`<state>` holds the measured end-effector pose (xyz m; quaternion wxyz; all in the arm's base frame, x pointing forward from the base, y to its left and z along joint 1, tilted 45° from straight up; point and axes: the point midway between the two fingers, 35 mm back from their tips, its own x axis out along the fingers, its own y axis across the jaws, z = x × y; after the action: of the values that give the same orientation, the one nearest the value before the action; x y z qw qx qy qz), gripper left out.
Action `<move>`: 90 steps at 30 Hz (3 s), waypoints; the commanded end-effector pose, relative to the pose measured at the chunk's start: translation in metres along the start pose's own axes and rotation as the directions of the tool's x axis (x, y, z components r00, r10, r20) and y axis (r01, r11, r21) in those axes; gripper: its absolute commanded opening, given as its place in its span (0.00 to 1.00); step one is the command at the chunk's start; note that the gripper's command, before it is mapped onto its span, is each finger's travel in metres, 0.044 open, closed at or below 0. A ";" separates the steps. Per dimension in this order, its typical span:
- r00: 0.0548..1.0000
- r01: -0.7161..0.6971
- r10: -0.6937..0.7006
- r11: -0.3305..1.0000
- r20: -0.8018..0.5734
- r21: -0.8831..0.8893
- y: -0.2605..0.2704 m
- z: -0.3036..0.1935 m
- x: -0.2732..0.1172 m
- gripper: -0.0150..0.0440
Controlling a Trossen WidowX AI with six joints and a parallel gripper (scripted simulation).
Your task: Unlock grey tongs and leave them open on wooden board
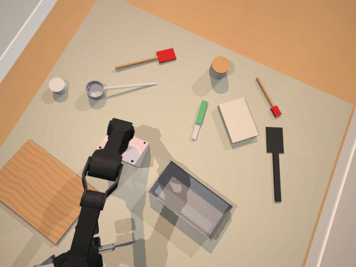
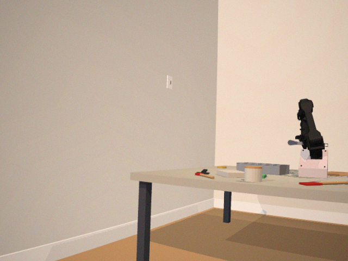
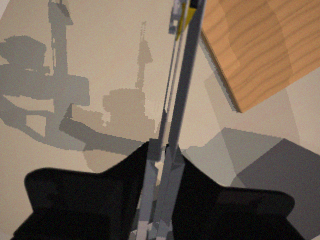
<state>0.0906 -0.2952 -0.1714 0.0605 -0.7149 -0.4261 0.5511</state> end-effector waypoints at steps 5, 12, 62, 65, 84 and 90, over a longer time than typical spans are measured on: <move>0.999 -0.030 0.027 0.987 0.019 0.156 -0.021 0.057 -0.015 0.00; 0.999 -0.036 0.030 0.963 0.027 0.268 -0.046 0.100 -0.021 0.00; 0.893 0.112 -0.408 0.613 0.191 0.782 -0.210 0.240 0.016 0.00; 0.824 0.115 -0.501 0.603 0.263 0.790 -0.209 0.238 0.016 0.00; 0.329 0.006 -0.692 0.682 0.642 0.731 -0.183 0.229 -0.002 0.00; 0.329 0.006 -0.692 0.682 0.642 0.731 -0.183 0.229 -0.002 0.00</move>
<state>-0.2020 -0.2677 -0.1571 0.1864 -0.1318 -0.3385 0.9129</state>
